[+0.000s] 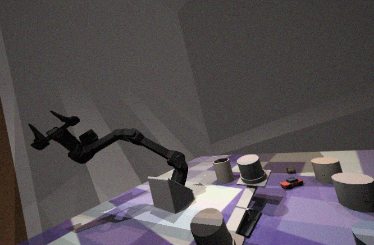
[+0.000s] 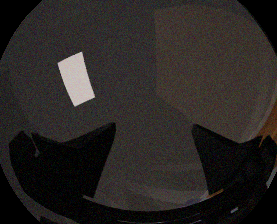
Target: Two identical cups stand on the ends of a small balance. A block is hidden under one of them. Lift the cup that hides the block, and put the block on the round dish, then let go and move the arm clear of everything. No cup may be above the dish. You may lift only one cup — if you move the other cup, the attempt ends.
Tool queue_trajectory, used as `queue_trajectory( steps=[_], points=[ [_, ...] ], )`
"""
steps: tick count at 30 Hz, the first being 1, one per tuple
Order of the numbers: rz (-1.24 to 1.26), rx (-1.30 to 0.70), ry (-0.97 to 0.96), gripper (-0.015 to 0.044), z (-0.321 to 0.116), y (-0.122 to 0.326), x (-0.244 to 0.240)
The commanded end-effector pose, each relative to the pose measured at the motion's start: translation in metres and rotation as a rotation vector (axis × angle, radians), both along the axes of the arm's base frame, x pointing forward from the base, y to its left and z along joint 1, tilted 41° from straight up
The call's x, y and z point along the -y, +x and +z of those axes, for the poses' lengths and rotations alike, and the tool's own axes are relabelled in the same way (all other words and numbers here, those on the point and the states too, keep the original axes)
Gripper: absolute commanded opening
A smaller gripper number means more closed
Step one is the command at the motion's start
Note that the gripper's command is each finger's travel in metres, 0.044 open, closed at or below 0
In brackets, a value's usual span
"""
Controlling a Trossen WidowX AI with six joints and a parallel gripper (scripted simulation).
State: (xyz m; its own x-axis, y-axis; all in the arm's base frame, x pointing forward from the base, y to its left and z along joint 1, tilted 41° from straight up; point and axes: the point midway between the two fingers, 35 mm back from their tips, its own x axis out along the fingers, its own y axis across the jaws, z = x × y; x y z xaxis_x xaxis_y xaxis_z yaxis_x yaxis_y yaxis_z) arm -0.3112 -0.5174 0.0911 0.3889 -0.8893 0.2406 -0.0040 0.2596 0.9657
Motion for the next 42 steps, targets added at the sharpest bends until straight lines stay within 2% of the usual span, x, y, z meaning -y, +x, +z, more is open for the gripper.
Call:
queue_trajectory(
  steps=[1,2,13,23,32,42],
  points=[
    [0.0,-0.002,0.001,0.0426,0.0,0.001,0.001],
    [0.001,-0.008,0.004,0.044,0.001,0.003,0.003],
    [0.047,-0.155,0.076,0.044,0.011,0.071,0.048],
    [0.134,-0.319,0.141,0.044,0.013,0.147,0.065],
    [0.257,-0.486,0.182,0.044,0.01,0.223,0.058],
    [0.448,-0.675,0.192,0.044,0.006,0.305,0.022]
  ],
)
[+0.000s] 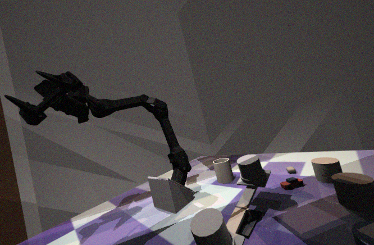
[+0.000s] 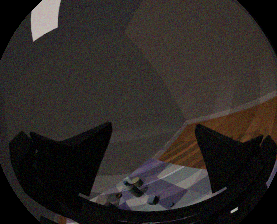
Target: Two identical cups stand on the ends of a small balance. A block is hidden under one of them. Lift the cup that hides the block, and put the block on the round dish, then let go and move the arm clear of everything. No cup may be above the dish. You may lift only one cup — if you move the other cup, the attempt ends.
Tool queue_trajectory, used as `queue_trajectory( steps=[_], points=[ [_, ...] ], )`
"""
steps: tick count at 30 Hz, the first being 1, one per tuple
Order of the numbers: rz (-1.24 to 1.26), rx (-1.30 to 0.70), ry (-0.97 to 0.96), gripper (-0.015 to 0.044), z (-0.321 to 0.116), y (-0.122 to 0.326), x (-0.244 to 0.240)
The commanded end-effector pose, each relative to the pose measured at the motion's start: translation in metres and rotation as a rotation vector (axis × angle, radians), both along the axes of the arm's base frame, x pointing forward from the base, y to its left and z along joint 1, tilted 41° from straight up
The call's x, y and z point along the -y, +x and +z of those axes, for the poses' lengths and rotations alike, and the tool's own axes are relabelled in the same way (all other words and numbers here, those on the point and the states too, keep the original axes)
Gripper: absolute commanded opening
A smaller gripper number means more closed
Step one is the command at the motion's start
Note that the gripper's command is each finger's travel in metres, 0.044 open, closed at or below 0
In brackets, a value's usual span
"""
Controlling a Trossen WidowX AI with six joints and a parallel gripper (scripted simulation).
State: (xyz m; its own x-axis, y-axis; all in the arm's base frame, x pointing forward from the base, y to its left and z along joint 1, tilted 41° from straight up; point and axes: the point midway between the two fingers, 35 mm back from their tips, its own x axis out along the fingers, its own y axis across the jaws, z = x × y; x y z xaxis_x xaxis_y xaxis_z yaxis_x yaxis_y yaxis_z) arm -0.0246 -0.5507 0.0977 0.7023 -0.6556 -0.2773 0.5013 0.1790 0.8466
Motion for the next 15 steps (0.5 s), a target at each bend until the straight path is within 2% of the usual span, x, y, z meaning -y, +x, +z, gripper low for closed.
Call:
queue_trajectory(
  steps=[1,15],
  points=[
    [0.074,-0.061,0.006,0.044,-0.001,0.027,-0.016],
    [0.449,-0.261,0.009,0.044,-0.003,0.125,-0.113]
  ],
)
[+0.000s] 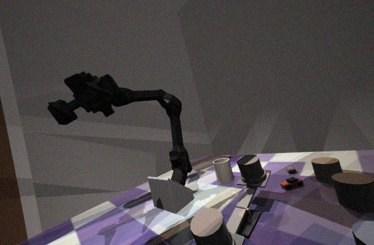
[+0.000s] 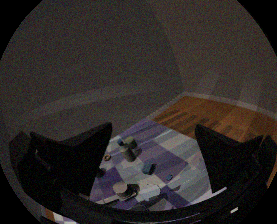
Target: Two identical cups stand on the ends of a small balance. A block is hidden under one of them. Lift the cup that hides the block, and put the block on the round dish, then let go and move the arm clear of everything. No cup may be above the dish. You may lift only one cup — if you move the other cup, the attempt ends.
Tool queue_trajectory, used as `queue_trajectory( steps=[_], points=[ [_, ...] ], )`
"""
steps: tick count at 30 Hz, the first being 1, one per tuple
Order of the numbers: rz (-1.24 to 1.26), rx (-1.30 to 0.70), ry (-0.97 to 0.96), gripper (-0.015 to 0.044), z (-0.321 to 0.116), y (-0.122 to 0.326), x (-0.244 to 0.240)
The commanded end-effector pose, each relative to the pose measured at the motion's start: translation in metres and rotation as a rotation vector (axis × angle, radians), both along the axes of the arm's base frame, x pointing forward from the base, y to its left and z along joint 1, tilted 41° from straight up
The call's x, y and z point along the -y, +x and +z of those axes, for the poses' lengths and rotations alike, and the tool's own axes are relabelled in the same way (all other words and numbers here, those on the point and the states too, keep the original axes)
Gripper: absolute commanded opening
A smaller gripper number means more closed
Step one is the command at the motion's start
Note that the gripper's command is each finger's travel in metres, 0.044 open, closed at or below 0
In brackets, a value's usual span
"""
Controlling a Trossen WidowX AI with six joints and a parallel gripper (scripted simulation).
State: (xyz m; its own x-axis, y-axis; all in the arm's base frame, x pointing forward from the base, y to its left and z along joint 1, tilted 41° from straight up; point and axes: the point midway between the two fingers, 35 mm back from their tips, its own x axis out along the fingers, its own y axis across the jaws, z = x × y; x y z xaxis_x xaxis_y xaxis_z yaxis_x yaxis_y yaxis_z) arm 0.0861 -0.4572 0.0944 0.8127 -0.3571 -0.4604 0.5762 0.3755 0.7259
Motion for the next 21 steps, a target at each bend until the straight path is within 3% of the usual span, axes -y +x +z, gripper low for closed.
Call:
queue_trajectory(
  steps=[1,21],
  points=[
    [0.1,-0.042,-0.004,0.044,0.001,0.02,-0.028],
    [0.759,-0.137,-0.043,0.044,0.02,0.088,-0.224]
  ],
)
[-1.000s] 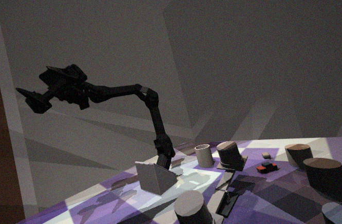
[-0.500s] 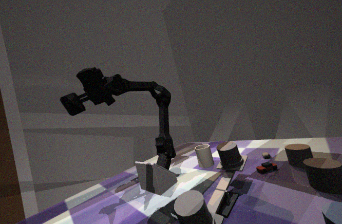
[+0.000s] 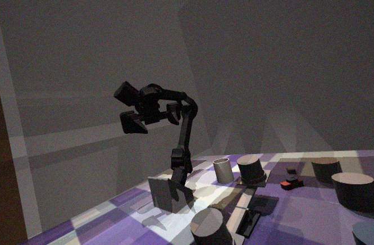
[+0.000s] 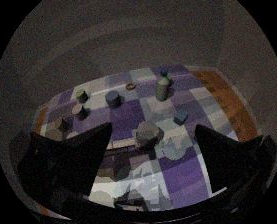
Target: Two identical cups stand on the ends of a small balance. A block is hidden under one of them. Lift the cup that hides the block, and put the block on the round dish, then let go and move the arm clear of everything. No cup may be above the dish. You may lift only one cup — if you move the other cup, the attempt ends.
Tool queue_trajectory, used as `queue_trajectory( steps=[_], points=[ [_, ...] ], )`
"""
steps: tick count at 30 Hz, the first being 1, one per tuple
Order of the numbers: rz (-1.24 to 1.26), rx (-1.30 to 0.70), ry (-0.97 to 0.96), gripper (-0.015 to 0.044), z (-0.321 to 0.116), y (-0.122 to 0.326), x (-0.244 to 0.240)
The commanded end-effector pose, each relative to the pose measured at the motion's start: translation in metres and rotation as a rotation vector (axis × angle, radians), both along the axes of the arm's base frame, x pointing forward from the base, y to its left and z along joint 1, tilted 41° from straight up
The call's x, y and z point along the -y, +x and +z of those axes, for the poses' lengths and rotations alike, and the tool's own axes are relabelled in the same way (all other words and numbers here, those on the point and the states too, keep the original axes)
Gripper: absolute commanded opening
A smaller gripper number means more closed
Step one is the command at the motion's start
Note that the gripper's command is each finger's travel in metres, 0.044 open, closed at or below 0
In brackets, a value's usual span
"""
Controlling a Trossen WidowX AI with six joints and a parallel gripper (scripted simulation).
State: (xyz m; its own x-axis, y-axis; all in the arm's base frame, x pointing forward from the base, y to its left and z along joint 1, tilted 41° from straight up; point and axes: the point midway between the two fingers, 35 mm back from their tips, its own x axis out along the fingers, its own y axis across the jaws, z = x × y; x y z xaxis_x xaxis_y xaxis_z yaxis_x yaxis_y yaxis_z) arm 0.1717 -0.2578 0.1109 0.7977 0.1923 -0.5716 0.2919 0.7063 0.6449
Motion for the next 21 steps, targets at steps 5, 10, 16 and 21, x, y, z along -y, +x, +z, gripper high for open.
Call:
queue_trajectory(
  steps=[5,10,16,21],
  points=[
    [0.254,0.016,-0.001,0.044,0.013,0.005,-0.076],
    [0.401,0.042,0.005,0.044,0.024,0.003,-0.12],
    [0.4,0.012,0.046,0.044,0.021,0.005,-0.12],
    [0.373,-0.099,0.176,0.044,0.012,0.014,-0.114]
  ],
)
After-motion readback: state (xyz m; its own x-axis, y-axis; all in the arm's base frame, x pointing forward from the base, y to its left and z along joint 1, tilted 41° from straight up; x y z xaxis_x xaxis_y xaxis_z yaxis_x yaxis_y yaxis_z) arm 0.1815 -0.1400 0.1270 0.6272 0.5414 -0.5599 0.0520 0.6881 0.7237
